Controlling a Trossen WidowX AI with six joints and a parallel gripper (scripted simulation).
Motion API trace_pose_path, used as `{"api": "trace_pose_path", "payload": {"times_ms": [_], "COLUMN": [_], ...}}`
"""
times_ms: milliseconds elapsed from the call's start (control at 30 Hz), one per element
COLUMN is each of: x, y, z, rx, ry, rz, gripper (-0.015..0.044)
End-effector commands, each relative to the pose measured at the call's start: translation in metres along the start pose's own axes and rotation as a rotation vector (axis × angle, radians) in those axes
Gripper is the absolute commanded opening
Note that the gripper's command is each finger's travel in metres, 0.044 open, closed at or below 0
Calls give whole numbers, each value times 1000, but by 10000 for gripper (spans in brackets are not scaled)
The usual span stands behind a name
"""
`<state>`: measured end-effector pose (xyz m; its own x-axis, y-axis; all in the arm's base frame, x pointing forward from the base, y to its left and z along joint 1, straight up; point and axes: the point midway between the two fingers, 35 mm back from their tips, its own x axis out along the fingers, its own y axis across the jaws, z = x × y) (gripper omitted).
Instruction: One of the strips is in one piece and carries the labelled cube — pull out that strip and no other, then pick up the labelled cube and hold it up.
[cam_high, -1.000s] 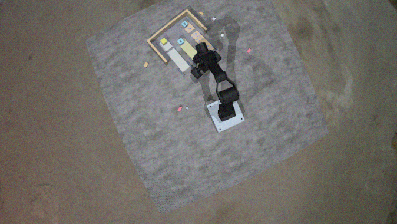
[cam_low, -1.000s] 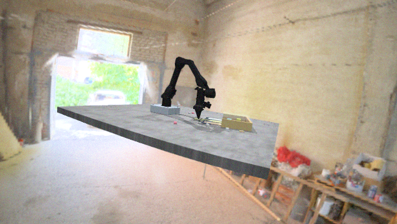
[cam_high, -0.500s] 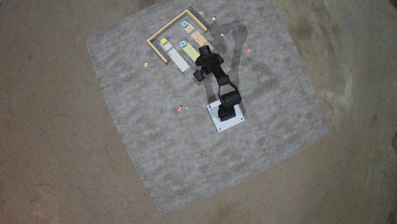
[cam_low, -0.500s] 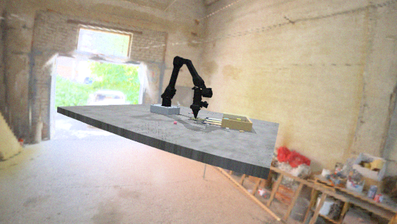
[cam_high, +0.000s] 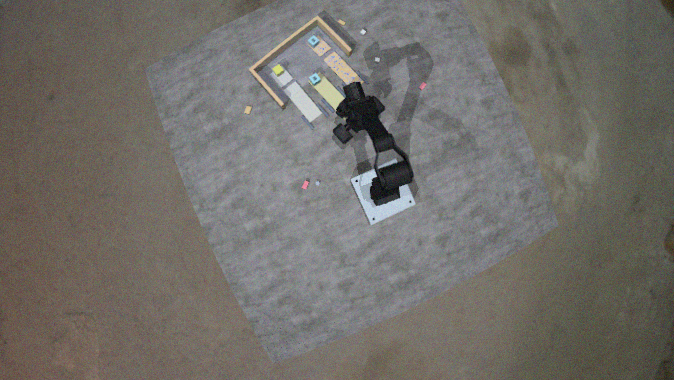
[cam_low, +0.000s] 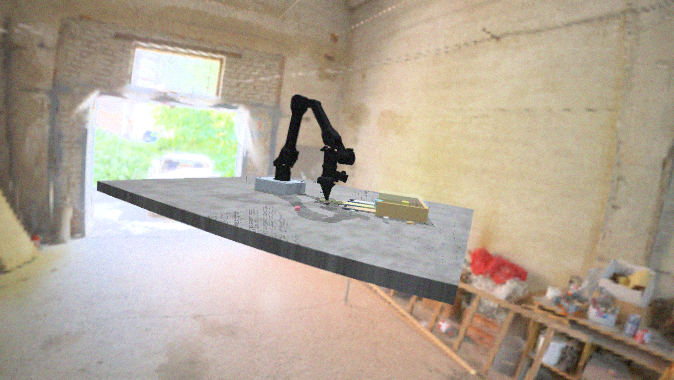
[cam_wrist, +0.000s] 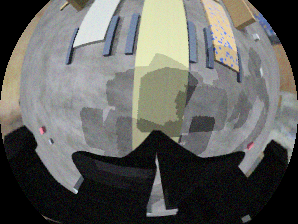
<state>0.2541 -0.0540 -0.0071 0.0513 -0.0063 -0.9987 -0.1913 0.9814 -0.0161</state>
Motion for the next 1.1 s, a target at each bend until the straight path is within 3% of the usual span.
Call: {"api": "trace_pose_path", "payload": {"times_ms": [0, 1067], "x": [5, 4], "y": [2, 3], "z": [-14, -62], "rx": [-3, -3], "ry": [30, 33], "rz": [9, 9], "gripper": [0, 0]}}
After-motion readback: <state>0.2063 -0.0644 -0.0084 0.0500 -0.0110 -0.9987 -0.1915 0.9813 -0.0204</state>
